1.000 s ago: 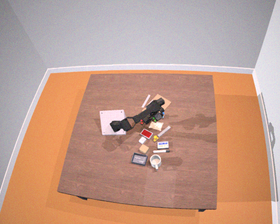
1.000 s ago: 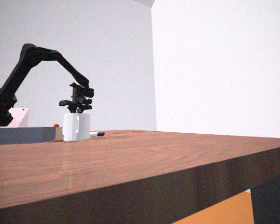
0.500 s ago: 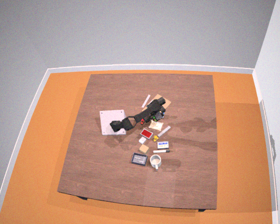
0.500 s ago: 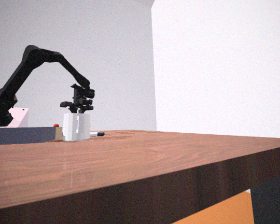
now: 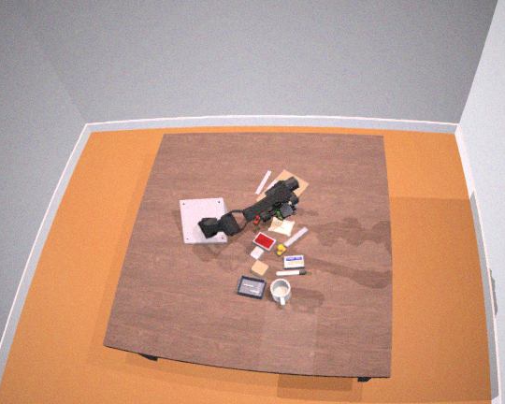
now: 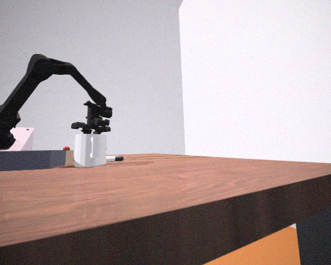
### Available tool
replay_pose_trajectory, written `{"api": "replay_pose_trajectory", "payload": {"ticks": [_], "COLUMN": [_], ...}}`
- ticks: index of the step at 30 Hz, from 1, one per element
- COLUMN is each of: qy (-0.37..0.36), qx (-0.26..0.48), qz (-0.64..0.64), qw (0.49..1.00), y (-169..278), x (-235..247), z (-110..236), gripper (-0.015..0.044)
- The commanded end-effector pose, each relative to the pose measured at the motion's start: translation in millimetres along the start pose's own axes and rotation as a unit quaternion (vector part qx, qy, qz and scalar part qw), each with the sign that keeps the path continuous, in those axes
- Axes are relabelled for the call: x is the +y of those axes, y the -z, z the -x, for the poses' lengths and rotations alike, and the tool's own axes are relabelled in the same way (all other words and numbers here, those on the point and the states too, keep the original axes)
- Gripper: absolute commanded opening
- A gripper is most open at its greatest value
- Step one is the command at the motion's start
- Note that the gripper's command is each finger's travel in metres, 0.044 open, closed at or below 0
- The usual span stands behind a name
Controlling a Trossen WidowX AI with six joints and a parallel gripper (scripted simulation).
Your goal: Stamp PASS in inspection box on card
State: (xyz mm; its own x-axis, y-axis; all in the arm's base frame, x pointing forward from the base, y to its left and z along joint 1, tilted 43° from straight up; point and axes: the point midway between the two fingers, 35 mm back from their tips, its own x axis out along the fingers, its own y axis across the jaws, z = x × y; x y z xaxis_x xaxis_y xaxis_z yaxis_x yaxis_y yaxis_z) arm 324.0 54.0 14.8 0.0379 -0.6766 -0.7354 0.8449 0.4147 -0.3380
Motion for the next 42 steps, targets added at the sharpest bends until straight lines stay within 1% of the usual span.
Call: {"api": "replay_pose_trajectory", "payload": {"ticks": [1, 42], "qy": [0.0, 0.0], "qx": [-0.002, -0.004], "qz": [0.003, 0.006], "qw": [1.0, 1.0], "y": [0, 0], "x": [0, 0], "z": [-4, -31], "gripper": [0.0, 0.0]}}
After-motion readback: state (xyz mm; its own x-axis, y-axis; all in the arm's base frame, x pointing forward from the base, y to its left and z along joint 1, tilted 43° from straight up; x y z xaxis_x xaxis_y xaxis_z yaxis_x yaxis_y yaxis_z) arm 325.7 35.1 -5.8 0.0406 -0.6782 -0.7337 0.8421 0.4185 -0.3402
